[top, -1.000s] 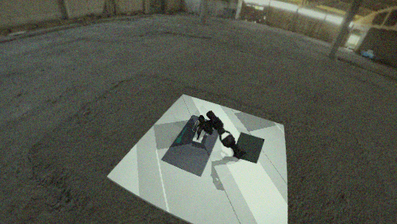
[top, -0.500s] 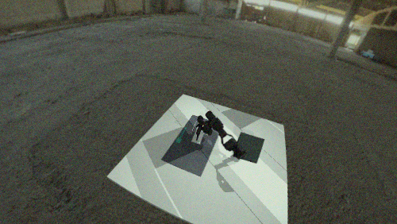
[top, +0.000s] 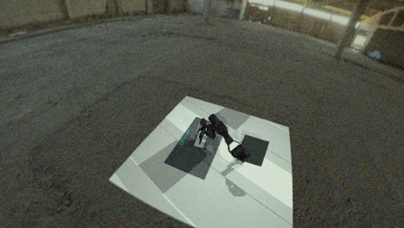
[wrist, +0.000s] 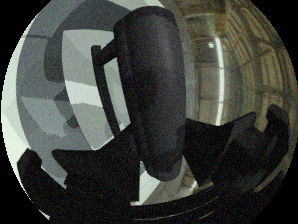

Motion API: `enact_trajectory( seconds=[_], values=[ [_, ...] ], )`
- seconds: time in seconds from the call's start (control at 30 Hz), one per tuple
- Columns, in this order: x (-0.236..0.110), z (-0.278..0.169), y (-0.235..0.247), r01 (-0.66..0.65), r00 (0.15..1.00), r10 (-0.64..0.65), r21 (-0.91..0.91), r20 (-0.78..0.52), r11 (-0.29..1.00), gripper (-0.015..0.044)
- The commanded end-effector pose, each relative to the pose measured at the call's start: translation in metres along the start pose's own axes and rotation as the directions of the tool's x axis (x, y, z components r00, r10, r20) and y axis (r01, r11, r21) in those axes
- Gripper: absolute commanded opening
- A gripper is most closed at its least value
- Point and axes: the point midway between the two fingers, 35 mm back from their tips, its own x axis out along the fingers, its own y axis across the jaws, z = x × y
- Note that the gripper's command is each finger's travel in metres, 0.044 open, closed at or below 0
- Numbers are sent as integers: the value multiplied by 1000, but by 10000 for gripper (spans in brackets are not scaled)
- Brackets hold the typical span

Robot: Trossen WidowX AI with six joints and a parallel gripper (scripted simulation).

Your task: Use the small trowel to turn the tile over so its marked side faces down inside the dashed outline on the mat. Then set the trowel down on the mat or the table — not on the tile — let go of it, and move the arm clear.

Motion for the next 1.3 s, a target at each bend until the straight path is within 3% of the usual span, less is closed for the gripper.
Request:
enact_trajectory(
  seconds=[0.0, 1.27],
  values=[
    [-2, 1, -3, 8, 1000, -8, 2, -5, 1000, 0],
    [0, 3, -1, 1, 1000, -1, -2, -1, 1000, 0]
  ],
)
